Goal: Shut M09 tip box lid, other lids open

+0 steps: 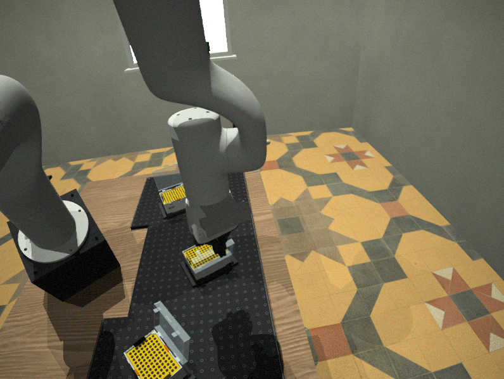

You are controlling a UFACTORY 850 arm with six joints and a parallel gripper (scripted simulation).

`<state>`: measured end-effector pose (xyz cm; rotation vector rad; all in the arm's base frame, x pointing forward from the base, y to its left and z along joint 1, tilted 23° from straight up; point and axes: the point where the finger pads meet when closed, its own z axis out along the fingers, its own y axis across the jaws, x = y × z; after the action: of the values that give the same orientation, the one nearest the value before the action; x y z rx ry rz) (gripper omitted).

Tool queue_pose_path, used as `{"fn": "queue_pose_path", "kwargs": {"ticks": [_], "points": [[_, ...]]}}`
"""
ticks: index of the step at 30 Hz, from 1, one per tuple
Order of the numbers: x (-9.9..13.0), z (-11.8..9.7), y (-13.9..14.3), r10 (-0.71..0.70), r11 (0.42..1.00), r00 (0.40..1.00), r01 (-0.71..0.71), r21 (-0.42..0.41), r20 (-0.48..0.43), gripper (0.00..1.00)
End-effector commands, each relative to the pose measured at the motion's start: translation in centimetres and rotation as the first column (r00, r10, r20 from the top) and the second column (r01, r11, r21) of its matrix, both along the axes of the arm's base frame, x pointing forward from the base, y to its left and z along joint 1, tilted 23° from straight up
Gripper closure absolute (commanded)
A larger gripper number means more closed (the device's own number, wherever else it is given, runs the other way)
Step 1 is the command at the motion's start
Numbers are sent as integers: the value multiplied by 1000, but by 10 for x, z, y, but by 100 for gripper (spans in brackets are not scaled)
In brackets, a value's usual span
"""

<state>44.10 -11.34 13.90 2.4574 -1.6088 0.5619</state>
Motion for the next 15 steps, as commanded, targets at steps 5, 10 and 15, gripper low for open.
{"fn": "queue_pose_path", "kwargs": {"ticks": [5, 10, 15], "points": [[4, -13, -5, 0, 1000, 1000, 0, 0, 2, 100], [5, -17, -6, 0, 1000, 1000, 0, 0, 2, 100], [7, -25, -9, 0, 1000, 1000, 0, 0, 1, 100]]}}
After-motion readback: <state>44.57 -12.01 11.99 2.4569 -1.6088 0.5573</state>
